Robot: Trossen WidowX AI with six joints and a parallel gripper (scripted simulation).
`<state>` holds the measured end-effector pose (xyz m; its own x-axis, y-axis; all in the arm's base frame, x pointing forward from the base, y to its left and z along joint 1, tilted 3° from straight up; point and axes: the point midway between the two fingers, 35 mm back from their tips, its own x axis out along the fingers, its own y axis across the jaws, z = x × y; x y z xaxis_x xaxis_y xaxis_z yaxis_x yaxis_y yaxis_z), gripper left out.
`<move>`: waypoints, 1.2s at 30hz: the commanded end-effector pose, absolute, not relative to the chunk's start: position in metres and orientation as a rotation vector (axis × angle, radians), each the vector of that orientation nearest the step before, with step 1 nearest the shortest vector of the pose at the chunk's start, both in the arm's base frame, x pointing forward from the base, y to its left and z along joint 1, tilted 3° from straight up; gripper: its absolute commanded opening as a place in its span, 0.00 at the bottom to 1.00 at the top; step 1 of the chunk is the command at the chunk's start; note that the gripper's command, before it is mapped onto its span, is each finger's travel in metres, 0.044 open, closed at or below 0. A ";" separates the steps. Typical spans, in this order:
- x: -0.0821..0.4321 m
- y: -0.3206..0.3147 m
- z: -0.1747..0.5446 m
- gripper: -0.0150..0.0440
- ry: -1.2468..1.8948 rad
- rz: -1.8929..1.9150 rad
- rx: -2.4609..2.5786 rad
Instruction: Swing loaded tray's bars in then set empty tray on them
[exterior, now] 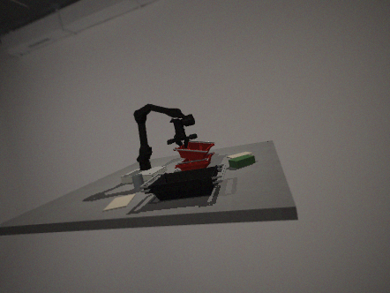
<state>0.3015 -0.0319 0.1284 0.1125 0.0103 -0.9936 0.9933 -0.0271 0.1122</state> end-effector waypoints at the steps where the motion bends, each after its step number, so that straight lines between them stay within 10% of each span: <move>1: 0.296 -0.032 0.123 0.25 1.141 -1.161 1.277; 36: 0.294 -0.032 0.114 0.25 1.142 -1.161 1.276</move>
<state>0.3013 -0.0319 0.1247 0.1224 0.0096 -0.9924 0.9921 -0.0271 0.1221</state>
